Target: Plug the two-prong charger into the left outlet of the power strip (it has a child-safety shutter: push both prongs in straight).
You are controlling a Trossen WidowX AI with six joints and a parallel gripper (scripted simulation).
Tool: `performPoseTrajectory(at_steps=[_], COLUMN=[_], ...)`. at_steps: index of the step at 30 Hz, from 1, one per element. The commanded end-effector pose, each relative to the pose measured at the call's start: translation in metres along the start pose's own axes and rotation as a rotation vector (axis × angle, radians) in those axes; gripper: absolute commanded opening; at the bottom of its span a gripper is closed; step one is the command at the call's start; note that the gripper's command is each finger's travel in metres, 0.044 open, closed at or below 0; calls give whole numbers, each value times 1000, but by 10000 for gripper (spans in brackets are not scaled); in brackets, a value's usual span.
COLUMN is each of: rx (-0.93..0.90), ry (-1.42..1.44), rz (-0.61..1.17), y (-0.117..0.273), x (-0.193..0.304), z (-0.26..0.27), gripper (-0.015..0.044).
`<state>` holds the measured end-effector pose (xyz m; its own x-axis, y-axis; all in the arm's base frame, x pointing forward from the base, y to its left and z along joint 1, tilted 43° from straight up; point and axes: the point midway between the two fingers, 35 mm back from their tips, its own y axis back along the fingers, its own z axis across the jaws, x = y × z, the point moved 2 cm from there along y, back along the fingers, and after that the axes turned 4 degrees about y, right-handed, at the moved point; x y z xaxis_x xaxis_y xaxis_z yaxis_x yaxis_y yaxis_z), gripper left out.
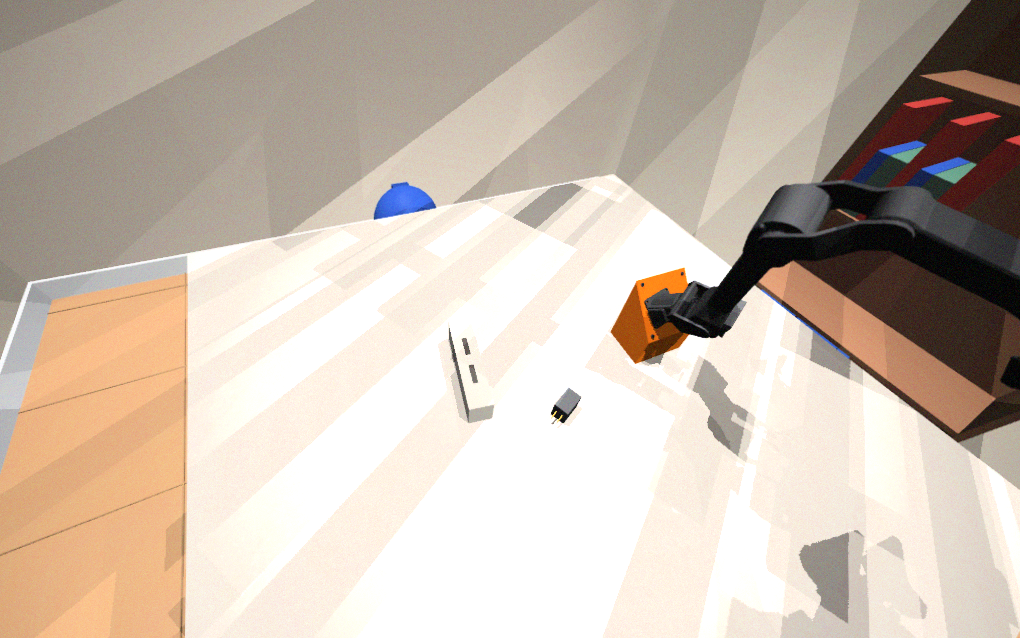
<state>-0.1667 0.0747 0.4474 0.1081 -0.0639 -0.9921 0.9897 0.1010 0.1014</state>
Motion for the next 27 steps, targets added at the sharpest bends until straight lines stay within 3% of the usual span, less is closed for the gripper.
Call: performPoseTrajectory(at_steps=[1, 27], rx=[63, 463], ry=[3, -74], rz=[14, 65], y=[1, 38], x=[6, 32], z=[-13, -100], gripper=[440, 440])
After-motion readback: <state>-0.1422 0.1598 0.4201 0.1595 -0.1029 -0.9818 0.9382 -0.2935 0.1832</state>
